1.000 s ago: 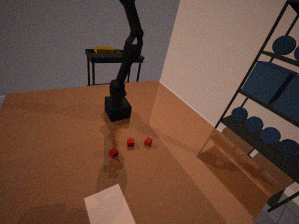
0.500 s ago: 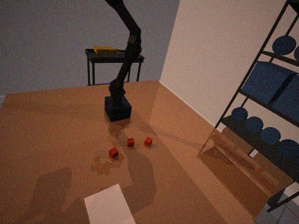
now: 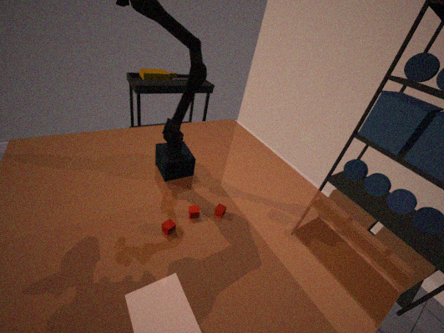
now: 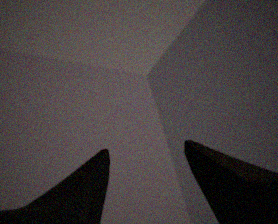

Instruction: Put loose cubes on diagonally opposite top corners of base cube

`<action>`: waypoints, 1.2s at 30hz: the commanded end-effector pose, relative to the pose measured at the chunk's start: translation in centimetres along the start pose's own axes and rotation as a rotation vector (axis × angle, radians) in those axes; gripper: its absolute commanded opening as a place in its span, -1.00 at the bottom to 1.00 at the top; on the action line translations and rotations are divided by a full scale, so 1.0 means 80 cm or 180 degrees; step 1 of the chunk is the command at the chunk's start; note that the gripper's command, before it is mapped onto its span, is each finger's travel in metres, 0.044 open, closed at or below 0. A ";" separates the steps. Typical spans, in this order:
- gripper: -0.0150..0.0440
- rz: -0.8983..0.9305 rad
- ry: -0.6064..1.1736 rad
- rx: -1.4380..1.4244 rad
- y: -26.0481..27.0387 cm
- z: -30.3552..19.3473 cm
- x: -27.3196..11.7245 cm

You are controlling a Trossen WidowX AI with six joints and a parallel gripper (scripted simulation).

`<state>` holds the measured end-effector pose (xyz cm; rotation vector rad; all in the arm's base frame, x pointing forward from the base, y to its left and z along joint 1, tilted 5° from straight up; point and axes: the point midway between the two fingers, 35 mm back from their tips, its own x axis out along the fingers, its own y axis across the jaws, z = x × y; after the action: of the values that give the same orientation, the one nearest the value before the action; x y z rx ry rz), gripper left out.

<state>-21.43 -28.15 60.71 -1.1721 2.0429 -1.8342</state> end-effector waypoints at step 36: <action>0.41 0.1965 -0.4553 -0.0160 0.150 0.465 -0.445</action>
<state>16.63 -37.35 30.47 -1.1215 1.2942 -0.4539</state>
